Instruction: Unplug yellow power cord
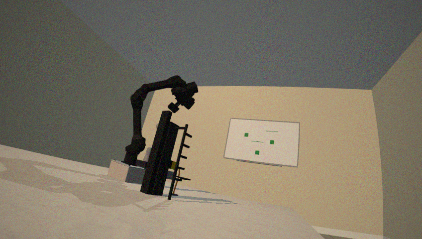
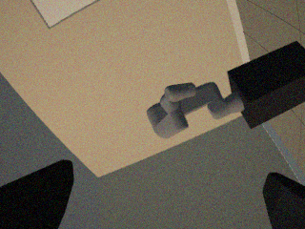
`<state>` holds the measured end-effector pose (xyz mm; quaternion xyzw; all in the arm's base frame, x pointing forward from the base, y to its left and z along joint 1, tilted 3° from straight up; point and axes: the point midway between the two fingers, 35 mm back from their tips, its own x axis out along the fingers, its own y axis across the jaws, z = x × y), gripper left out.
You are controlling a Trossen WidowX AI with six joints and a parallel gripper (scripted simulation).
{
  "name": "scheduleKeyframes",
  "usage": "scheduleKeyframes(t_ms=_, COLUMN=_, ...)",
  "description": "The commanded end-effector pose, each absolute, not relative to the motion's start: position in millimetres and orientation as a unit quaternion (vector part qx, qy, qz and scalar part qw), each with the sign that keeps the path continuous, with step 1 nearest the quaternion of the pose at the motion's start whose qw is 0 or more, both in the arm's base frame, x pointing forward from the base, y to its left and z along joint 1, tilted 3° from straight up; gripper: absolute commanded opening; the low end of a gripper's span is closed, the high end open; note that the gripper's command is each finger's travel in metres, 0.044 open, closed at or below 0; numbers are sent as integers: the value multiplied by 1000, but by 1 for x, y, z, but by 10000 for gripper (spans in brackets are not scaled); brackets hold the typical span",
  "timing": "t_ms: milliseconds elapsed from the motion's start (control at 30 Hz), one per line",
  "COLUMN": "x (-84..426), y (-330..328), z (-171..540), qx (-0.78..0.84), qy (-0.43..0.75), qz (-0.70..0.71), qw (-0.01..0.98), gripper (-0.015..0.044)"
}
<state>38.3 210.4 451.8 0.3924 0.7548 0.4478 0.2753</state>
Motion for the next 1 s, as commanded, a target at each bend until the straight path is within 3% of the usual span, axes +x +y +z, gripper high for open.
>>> scheduleKeyframes(t_ms=0, x=40, y=211, z=450, qx=392, qy=753, qz=449, qw=280, gripper=374)
scheduleKeyframes(t_ms=267, x=109, y=231, z=372, qx=296, qy=660, qz=476, qw=500, gripper=164)
scheduleKeyframes(t_ms=567, x=194, y=212, z=276, qx=57, qy=558, qz=481, qw=674, gripper=160)
scheduleKeyframes(t_ms=967, x=258, y=148, z=182, qx=-269, qy=500, qz=469, qw=677, gripper=160)
